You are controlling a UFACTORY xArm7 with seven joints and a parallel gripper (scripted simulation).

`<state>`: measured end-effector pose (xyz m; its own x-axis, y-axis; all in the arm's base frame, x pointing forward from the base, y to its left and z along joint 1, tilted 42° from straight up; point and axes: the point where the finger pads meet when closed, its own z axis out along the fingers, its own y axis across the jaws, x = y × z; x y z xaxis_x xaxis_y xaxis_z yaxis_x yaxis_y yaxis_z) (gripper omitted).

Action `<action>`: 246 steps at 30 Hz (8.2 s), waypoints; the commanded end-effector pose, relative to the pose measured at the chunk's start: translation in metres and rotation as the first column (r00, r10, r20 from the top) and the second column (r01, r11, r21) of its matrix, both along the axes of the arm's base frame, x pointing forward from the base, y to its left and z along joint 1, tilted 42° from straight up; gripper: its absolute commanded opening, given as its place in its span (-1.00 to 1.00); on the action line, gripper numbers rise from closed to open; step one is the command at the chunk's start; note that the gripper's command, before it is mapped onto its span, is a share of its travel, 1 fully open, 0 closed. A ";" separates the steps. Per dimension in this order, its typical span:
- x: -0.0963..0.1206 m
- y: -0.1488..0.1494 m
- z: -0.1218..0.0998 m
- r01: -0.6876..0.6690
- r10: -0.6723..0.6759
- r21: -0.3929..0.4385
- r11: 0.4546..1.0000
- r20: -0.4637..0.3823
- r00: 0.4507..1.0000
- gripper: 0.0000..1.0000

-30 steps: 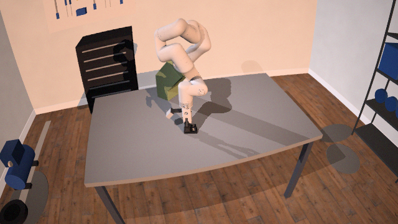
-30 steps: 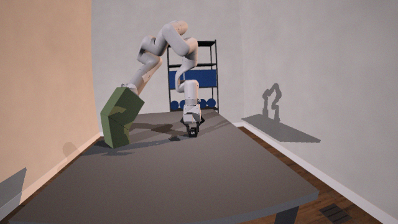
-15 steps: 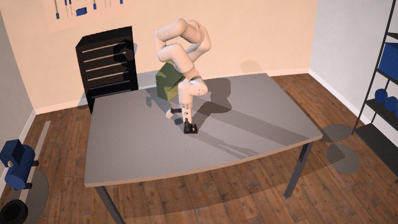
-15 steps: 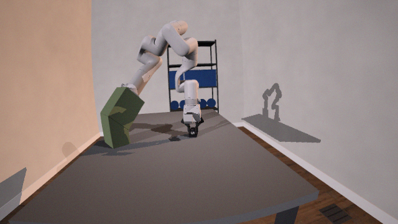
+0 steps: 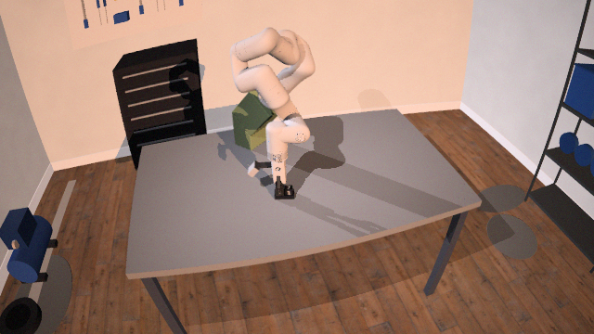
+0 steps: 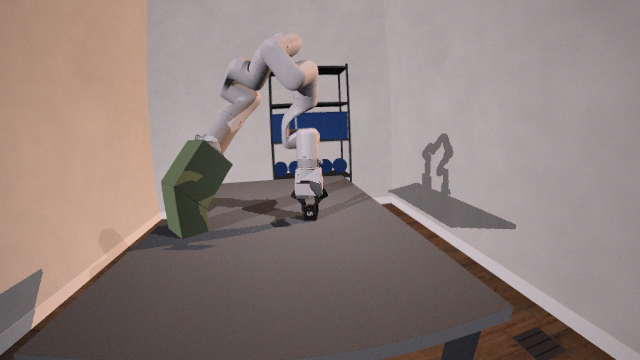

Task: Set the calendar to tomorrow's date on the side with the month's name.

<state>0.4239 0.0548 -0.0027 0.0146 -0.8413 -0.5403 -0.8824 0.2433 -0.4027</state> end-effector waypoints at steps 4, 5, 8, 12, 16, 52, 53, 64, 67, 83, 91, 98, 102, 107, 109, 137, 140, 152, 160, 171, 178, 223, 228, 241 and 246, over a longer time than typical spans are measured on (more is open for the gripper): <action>0.000 -0.001 0.000 0.001 -0.001 -0.001 1.000 0.001 1.000 -0.43; 0.000 -0.001 0.000 0.001 -0.001 -0.001 1.000 0.001 1.000 -0.43; 0.000 -0.001 0.000 0.001 -0.001 -0.001 1.000 0.001 1.000 -0.43; -0.001 -0.002 0.002 0.001 -0.001 -0.001 1.000 0.001 1.000 -0.43; -0.007 -0.008 0.011 0.001 -0.001 -0.001 1.000 0.001 1.000 -0.43; -0.047 -0.049 0.074 0.001 -0.001 -0.001 1.000 0.001 1.000 -0.43; -0.047 -0.049 0.074 0.001 -0.001 -0.001 1.000 0.001 1.000 -0.43; -0.037 -0.049 0.081 0.104 -0.101 0.056 0.993 -0.062 0.993 -0.43; -0.028 -0.049 0.087 0.202 -0.189 0.104 0.974 -0.126 0.974 -0.43; 0.004 -0.041 0.110 0.537 -0.435 0.220 0.814 -0.380 0.816 -0.43; 0.017 -0.034 0.121 0.676 -0.506 0.237 0.698 -0.504 0.700 -0.43; 0.028 -0.026 0.129 0.776 -0.539 0.230 0.587 -0.603 0.587 -0.43; 0.035 -0.020 0.135 0.837 -0.549 0.214 0.503 -0.670 0.501 -0.43; 0.042 -0.013 0.140 0.885 -0.547 0.190 0.424 -0.726 0.417 -0.43; 0.043 -0.012 0.140 0.890 -0.546 0.187 0.415 -0.732 0.408 -0.43; 0.048 -0.006 0.133 0.896 -0.545 0.182 0.405 -0.739 0.396 -0.43; 0.051 -0.003 0.128 0.896 -0.545 0.182 0.405 -0.738 0.397 -0.43; 0.074 0.020 0.093 0.896 -0.545 0.183 0.405 -0.738 0.397 -0.43; 0.086 0.034 0.073 0.896 -0.545 0.183 0.405 -0.738 0.397 -0.43; 0.087 0.035 0.071 0.896 -0.545 0.183 0.405 -0.738 0.397 -0.43; 0.087 0.035 0.071 0.896 -0.545 0.183 0.405 -0.738 0.397 -0.43; 0.089 0.034 0.072 0.896 -0.545 0.182 0.404 -0.739 0.396 -0.43; 0.089 0.034 0.072 0.896 -0.545 0.182 0.404 -0.739 0.396 -0.43; 0.089 0.034 0.072 0.896 -0.545 0.182 0.404 -0.739 0.396 -0.43; 0.089 0.035 0.072 0.896 -0.545 0.182 0.404 -0.739 0.396 -0.43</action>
